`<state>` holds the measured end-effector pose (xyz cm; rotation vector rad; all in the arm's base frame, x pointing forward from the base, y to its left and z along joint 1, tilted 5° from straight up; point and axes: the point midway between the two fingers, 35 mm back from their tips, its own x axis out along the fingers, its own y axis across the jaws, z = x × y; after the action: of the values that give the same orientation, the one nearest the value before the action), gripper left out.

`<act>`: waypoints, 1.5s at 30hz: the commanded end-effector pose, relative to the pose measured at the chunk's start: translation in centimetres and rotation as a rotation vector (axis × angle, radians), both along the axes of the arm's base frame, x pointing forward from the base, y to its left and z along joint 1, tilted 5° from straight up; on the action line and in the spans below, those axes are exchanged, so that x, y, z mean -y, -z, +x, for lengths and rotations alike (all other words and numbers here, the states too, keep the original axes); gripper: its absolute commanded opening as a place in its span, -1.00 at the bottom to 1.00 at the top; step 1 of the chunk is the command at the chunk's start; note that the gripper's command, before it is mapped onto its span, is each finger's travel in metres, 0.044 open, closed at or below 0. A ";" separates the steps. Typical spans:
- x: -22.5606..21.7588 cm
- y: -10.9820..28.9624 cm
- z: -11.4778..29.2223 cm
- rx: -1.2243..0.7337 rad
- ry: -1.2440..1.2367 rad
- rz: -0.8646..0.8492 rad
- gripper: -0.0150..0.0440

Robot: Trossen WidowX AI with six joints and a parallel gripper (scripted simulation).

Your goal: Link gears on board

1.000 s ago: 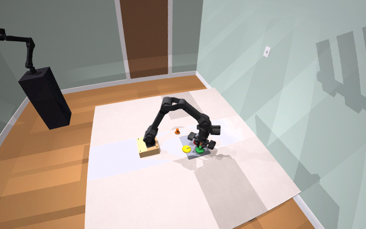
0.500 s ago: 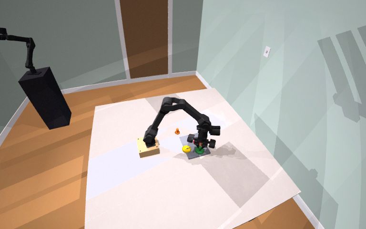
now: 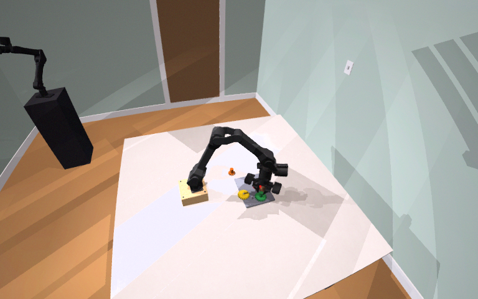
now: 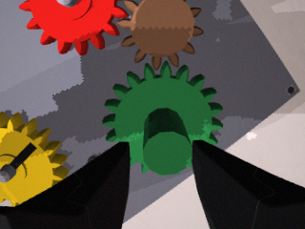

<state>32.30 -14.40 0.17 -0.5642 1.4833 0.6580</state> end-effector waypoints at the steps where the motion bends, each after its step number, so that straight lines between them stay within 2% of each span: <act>1: 0.2 -1.9 0.3 0.009 0.026 -0.006 -0.02; 4: 0.3 -4.1 0.3 0.009 0.039 -0.006 -0.02; 7: 0.3 -4.3 0.2 0.008 0.040 -0.006 -0.02; 9: -1.0 -3.6 0.3 0.008 0.055 -0.005 0.16; 16: -13.0 -4.6 -1.7 -0.006 0.328 -0.001 0.78; 19: -16.5 -4.8 -3.3 -0.014 0.422 0.001 1.00; 27: -22.7 -4.7 -8.2 -0.036 0.625 0.004 1.00; 35: -22.9 -4.7 -8.1 -0.037 0.627 0.004 1.00; 45: -23.0 -2.4 -8.1 -0.037 0.627 0.005 1.00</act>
<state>24.34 8.50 3.13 -0.0681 1.5762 0.1799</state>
